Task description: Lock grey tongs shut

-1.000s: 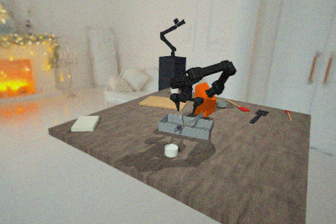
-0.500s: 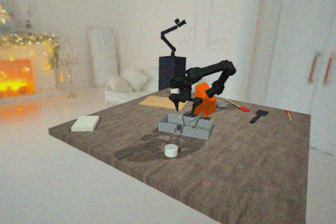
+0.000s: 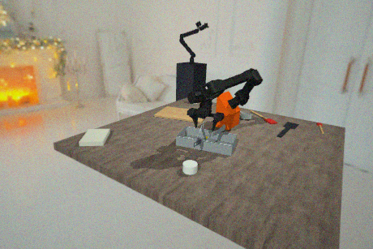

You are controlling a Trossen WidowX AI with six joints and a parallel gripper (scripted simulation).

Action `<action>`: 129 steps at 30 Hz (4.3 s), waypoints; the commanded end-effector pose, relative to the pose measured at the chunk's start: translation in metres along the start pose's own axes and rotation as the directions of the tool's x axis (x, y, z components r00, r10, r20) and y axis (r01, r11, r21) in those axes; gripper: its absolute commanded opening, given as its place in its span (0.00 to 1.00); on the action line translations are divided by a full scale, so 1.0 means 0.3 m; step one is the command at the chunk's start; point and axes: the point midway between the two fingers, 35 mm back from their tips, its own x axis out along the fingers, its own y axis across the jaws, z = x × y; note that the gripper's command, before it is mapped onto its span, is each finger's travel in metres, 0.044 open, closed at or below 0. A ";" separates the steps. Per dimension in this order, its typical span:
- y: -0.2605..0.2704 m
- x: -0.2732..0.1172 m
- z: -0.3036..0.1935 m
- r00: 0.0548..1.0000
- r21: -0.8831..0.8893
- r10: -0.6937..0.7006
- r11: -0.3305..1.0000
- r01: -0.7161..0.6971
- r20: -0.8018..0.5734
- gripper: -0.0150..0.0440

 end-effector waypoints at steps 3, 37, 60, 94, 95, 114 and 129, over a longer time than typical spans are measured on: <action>0.001 0.044 -0.005 1.000 0.009 0.008 1.000 -0.008 -0.004 1.00; 0.010 0.230 -0.010 1.000 0.009 0.014 1.000 -0.014 -0.003 1.00; 0.011 0.236 -0.004 1.000 -0.001 0.008 1.000 -0.008 0.000 0.72; 0.011 0.236 -0.004 1.000 -0.001 0.008 1.000 -0.008 0.000 0.34; 0.011 0.236 -0.004 1.000 -0.001 0.008 1.000 -0.008 0.000 0.32; -0.004 0.108 0.012 1.000 0.003 0.001 1.000 -0.001 -0.002 0.00; 0.001 -0.194 -0.003 1.000 0.009 0.010 1.000 -0.010 -0.005 0.00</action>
